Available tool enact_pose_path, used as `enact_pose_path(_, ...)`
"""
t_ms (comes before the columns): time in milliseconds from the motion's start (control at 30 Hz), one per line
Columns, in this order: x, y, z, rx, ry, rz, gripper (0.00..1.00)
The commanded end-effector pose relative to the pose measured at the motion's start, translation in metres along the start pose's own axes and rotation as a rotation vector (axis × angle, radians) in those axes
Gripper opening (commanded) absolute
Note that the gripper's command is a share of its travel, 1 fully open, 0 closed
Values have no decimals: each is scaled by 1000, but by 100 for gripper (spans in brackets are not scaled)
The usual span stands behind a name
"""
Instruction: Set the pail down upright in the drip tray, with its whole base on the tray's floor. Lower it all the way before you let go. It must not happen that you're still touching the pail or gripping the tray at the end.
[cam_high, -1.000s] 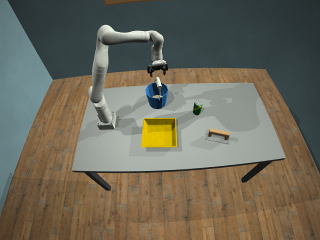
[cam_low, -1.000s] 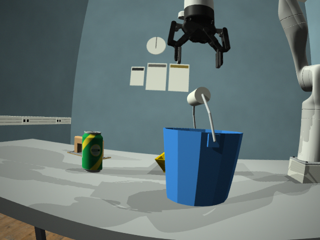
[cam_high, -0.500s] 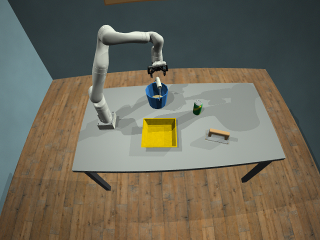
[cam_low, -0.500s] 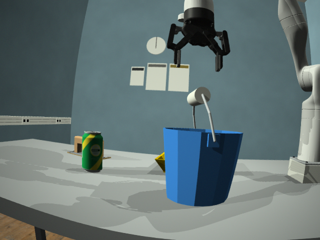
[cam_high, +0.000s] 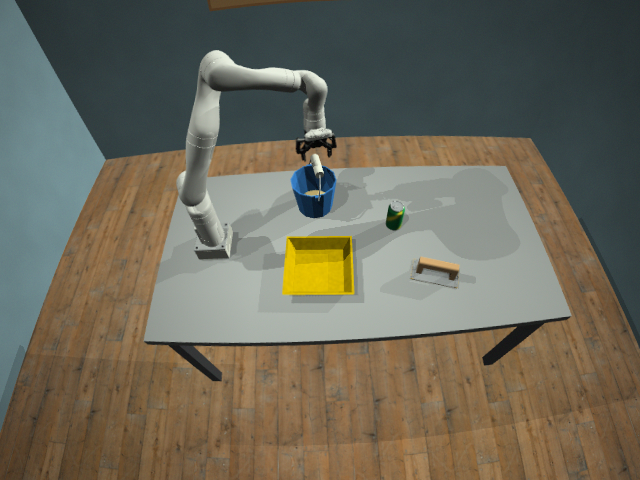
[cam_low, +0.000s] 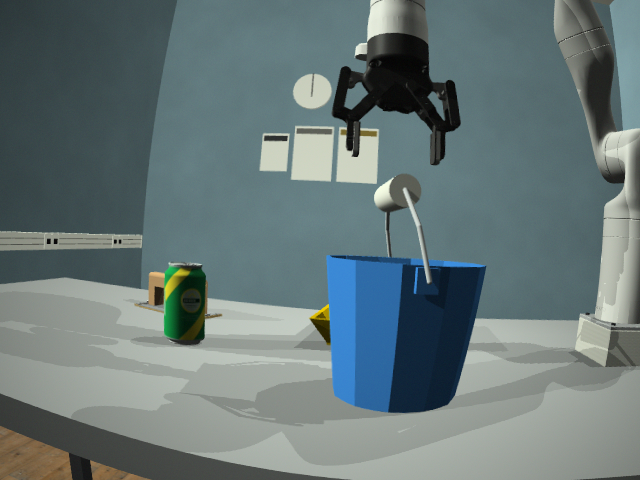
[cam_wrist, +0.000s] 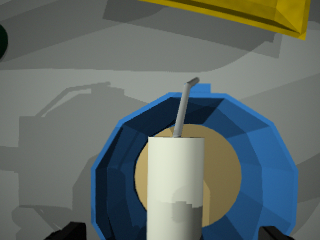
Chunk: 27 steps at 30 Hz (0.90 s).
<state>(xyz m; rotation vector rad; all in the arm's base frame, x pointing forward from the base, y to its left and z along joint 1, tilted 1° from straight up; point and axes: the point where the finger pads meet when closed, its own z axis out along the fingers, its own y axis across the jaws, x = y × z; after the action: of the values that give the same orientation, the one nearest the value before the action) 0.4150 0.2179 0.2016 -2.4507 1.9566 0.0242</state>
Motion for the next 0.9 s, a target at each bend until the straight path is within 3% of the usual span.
enact_pose_path(0, 0, 1, 9, -5, 1, 0, 100)
enact_pose_path(333, 0, 1, 31, -5, 1, 0, 100)
enact_pose_path(867, 0, 2, 44, -5, 1, 0, 100)
